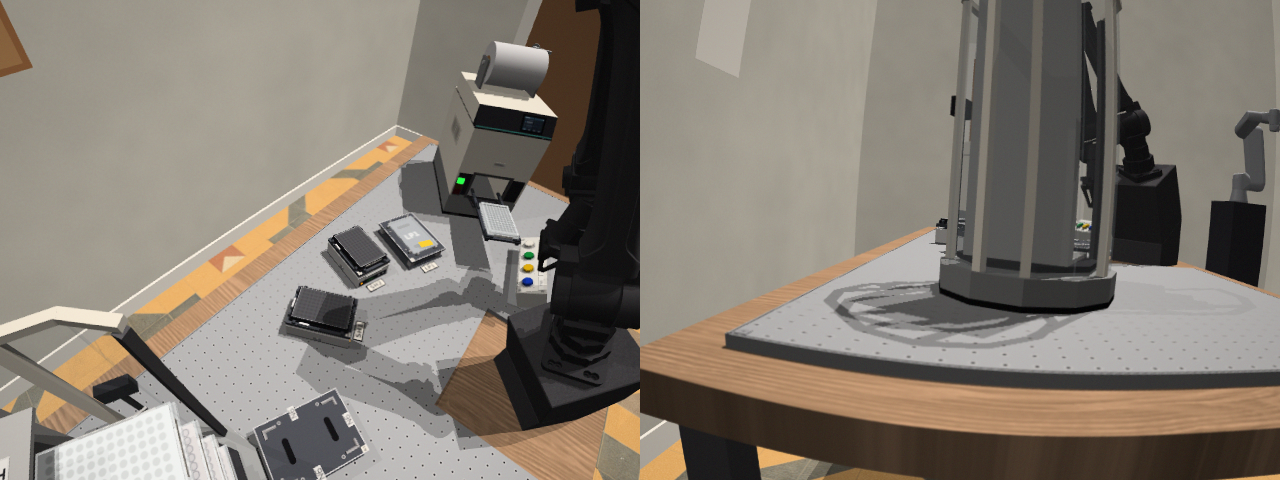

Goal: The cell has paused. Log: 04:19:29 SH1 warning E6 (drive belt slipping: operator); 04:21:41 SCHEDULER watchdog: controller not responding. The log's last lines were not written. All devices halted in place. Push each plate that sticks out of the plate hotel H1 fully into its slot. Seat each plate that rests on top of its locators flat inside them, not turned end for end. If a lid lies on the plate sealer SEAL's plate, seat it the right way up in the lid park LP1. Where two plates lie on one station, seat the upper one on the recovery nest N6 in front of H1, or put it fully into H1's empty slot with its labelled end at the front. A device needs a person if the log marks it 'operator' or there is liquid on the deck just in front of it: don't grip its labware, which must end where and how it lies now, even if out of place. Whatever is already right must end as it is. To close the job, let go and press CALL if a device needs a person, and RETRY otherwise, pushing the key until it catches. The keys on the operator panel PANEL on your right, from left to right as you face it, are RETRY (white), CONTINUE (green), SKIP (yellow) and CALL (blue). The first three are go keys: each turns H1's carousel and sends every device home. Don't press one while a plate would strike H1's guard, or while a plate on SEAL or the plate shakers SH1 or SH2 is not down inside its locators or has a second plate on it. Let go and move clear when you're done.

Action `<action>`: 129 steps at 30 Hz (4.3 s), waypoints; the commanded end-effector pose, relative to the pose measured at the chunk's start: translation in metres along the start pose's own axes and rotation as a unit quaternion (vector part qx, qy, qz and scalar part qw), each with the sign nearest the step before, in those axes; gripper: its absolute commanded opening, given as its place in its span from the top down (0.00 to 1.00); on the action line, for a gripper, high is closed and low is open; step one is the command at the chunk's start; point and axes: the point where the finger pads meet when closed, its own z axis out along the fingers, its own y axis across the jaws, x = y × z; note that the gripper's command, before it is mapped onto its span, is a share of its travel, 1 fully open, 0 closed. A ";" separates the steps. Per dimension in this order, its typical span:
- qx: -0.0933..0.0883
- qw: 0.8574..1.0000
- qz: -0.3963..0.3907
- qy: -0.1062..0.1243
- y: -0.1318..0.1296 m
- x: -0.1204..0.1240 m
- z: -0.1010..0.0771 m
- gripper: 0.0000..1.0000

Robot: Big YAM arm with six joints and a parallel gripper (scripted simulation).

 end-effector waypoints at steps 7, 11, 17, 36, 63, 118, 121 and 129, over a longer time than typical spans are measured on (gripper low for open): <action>-0.010 1.000 0.003 0.000 0.009 0.001 -0.004 0.76; -0.010 1.000 0.003 0.000 0.009 0.001 -0.004 0.84; -0.010 1.000 0.003 0.000 0.009 0.001 -0.004 0.92; -0.002 1.000 0.004 0.000 0.002 0.003 0.024 1.00; -0.002 1.000 0.004 0.000 0.003 0.003 0.057 1.00; -0.008 1.000 0.004 0.001 0.007 0.002 0.057 1.00; -0.013 1.000 0.011 0.002 0.010 0.000 0.049 1.00; -0.009 1.000 0.005 0.001 0.004 -0.001 0.034 1.00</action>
